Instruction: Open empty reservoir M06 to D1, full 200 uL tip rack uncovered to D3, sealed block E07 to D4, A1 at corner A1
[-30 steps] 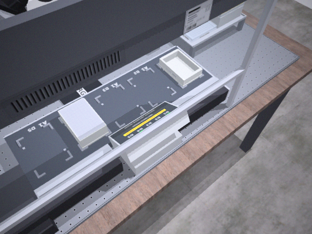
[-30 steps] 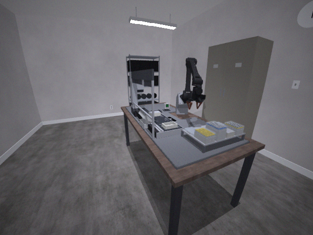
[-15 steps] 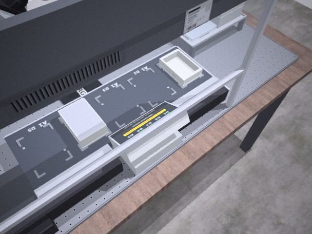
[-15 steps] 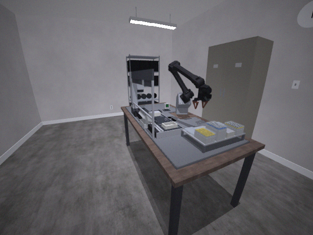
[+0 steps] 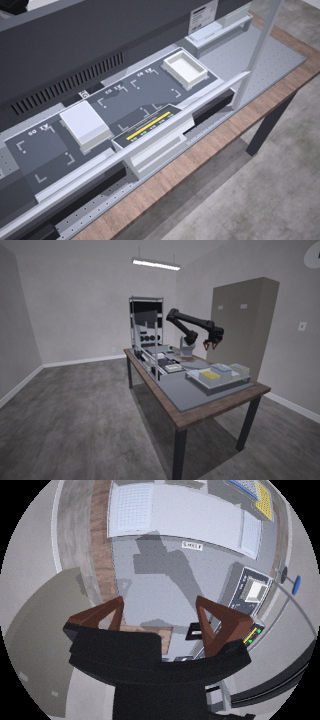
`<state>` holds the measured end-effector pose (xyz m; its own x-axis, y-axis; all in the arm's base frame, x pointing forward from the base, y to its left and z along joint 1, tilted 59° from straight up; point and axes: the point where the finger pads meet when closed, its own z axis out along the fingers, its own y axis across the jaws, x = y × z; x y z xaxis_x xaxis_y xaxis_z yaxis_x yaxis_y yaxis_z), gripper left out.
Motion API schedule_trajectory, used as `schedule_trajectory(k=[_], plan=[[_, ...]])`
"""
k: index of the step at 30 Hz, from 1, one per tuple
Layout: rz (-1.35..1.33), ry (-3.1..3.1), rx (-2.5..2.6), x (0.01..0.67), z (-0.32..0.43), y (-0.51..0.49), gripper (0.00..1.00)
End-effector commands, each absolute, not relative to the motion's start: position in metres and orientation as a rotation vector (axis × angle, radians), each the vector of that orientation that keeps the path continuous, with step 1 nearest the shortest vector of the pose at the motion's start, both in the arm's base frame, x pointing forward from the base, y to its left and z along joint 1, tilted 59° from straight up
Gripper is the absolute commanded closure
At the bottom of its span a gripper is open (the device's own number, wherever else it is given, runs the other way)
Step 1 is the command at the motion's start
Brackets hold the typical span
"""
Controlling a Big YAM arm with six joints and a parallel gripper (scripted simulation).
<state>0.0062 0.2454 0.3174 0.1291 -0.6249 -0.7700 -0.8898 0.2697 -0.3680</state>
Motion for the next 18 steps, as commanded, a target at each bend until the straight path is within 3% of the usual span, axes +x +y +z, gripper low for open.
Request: schedule_trajectory(k=[1, 12, 18], plan=[[0.399, 1.627, -1.391, -0.004, 0.323, 0.247, 0.0], [0.419, 1.63, -1.384, -0.056, 0.312, 0.265, 0.0], [0.409, 1.646, -1.362, -0.045, 0.307, 0.261, 0.0]])
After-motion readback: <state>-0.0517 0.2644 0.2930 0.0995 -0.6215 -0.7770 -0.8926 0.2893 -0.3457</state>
